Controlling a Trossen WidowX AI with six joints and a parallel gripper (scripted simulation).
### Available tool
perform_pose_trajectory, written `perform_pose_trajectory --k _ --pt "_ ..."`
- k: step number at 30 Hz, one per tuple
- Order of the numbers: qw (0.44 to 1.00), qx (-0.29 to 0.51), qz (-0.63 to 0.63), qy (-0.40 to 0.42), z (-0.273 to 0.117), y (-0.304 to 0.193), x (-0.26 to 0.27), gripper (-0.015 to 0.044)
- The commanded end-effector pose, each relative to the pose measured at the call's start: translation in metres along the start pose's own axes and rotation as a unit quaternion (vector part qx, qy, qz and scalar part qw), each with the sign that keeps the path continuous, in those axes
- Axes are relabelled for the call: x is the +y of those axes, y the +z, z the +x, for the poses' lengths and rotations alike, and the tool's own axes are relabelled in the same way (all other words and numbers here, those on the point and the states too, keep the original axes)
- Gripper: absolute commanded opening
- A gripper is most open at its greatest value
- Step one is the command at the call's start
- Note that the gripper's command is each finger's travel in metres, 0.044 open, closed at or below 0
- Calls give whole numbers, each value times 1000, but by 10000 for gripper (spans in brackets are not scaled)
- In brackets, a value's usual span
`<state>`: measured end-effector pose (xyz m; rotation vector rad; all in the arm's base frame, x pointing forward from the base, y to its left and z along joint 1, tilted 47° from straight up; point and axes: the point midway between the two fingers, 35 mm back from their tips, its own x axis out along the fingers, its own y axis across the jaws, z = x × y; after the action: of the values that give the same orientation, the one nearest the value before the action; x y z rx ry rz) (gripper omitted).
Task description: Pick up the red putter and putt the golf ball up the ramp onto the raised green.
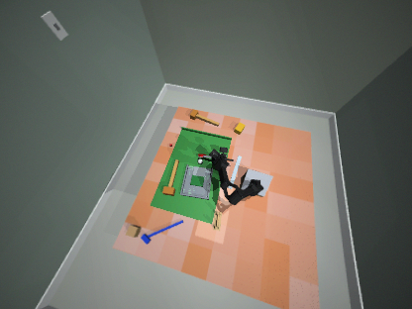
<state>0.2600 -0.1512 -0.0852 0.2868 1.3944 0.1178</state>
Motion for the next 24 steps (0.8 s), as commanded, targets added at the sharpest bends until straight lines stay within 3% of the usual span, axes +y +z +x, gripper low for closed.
perform_pose_trajectory --k 1,16,24 --pt "1000 0 10 -1 -6 -6 10 0" --pt "1000 1 10 -1 -74 -6 10 0" --pt "1000 2 11 2 -66 -6 11 0"
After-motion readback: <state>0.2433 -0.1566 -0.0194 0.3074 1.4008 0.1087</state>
